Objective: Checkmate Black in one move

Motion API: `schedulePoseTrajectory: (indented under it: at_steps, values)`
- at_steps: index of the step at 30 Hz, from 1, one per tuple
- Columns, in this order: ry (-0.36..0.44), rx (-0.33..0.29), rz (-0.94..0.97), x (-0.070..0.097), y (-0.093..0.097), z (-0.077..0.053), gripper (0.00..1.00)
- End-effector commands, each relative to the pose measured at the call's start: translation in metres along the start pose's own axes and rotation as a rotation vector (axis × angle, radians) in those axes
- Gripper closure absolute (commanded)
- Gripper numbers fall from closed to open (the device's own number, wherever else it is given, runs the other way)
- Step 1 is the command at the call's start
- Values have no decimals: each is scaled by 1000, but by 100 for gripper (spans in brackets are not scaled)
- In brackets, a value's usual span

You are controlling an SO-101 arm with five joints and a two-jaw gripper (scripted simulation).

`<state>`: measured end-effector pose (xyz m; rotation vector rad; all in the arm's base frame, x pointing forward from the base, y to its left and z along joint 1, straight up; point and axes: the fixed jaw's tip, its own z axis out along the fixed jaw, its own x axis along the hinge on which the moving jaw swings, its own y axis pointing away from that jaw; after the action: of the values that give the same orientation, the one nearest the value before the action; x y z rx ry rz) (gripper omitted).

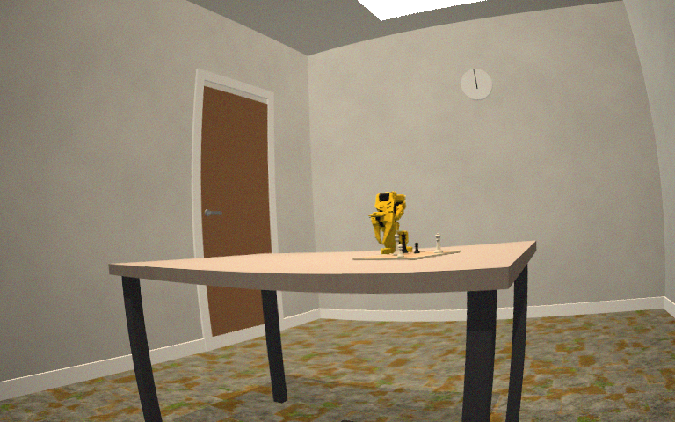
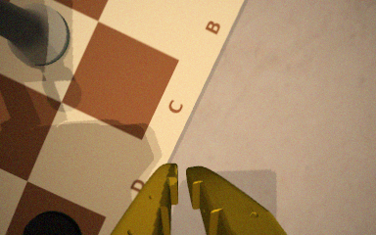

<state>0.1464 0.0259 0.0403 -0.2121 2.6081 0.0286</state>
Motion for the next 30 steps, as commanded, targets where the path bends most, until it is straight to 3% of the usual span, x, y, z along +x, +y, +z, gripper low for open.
schedulePoseTrajectory:
  at_steps: [1,30]
  values:
    - [-14,4,1,0,-1,5,100]
    - [-14,4,-1,8,-1,11,100]
